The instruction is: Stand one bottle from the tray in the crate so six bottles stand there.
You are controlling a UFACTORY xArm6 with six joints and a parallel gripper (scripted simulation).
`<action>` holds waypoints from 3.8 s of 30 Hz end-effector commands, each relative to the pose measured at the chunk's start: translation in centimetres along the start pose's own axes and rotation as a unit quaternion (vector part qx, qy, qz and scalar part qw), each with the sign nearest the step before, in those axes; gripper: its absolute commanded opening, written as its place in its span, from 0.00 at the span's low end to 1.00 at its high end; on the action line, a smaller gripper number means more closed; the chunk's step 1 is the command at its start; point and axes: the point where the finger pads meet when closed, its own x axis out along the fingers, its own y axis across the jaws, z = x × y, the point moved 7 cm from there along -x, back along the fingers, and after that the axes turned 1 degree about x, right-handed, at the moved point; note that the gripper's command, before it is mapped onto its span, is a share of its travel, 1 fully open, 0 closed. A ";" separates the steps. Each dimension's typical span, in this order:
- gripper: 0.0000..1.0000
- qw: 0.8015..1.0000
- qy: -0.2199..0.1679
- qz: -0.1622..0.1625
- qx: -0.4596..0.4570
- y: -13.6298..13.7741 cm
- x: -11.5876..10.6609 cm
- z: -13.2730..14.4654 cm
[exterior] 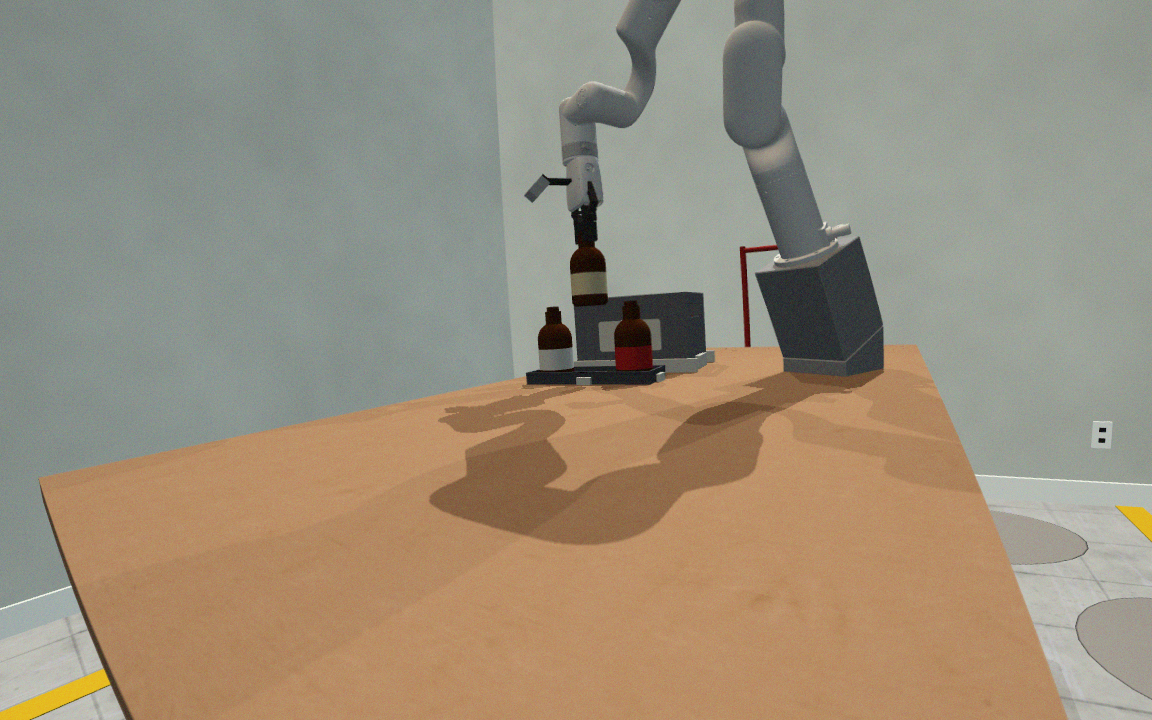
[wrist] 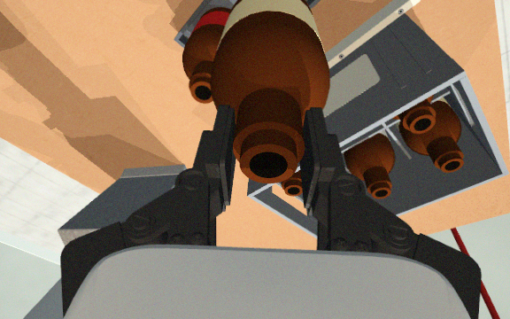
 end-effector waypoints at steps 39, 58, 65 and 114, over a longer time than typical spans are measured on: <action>0.00 1.000 0.001 0.001 0.000 0.1 -1.2 -0.1; 0.00 1.000 0.001 0.001 0.000 0.1 -3.0 -0.1; 0.00 1.000 0.001 0.001 0.000 0.1 -3.2 -0.1; 0.00 1.000 0.001 0.001 0.000 1.0 -3.2 1.1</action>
